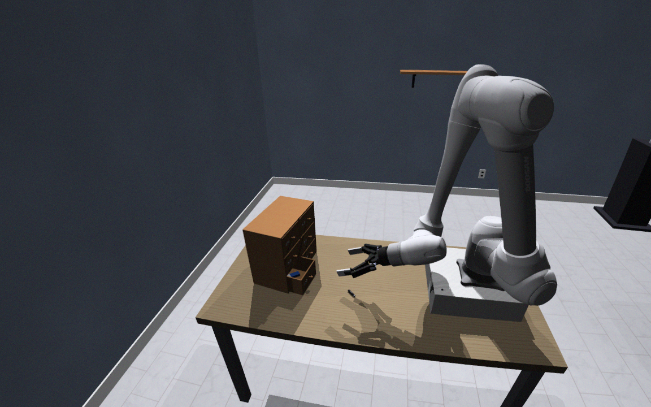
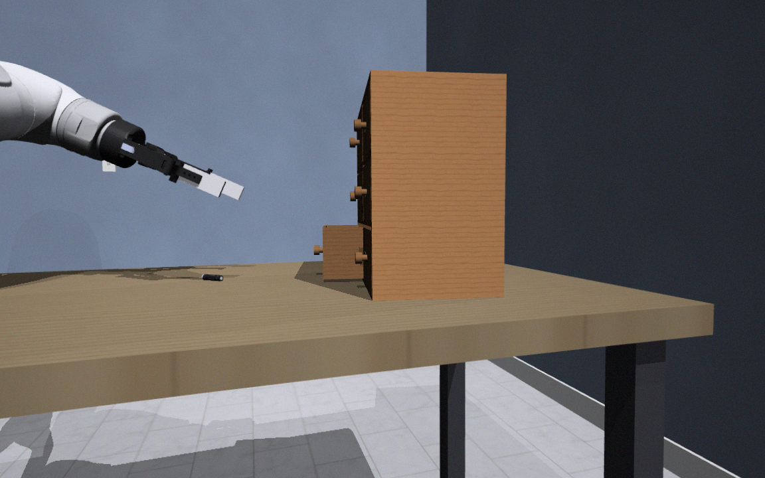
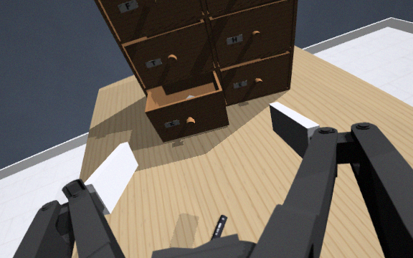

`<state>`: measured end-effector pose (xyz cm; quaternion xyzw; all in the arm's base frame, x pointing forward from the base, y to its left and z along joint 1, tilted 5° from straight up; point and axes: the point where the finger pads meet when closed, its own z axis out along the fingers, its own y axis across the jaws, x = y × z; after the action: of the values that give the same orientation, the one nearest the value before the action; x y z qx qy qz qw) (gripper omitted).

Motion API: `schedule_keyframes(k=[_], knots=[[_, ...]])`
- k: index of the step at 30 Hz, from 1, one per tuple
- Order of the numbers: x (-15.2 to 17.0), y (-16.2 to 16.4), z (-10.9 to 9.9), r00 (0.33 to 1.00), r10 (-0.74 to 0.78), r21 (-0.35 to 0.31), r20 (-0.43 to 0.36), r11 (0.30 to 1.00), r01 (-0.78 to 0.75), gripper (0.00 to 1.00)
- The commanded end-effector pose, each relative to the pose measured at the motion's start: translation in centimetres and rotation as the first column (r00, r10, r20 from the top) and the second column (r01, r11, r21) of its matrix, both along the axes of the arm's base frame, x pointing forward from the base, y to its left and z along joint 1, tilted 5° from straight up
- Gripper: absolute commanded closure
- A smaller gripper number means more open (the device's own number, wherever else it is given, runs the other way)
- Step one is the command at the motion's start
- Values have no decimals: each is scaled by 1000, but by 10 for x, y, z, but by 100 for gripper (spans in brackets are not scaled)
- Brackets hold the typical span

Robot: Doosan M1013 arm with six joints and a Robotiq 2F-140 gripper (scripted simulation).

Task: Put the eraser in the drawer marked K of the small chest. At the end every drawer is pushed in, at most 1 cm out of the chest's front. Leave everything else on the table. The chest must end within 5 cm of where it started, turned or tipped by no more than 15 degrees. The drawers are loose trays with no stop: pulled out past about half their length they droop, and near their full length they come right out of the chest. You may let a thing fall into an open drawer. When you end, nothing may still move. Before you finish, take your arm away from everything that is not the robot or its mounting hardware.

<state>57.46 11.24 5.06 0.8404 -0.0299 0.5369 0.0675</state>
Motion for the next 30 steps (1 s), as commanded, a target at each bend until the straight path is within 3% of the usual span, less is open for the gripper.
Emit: schedule_keyframes(k=[1, 20, 30], knots=[[0, 0, 1, 999, -5, 4, -50, 1000, 6, 0], [0, 0, 11, 939, -23, 35, -344, 999, 37, 0], [0, 1, 15, 901, -26, 43, -433, 998, 49, 0]])
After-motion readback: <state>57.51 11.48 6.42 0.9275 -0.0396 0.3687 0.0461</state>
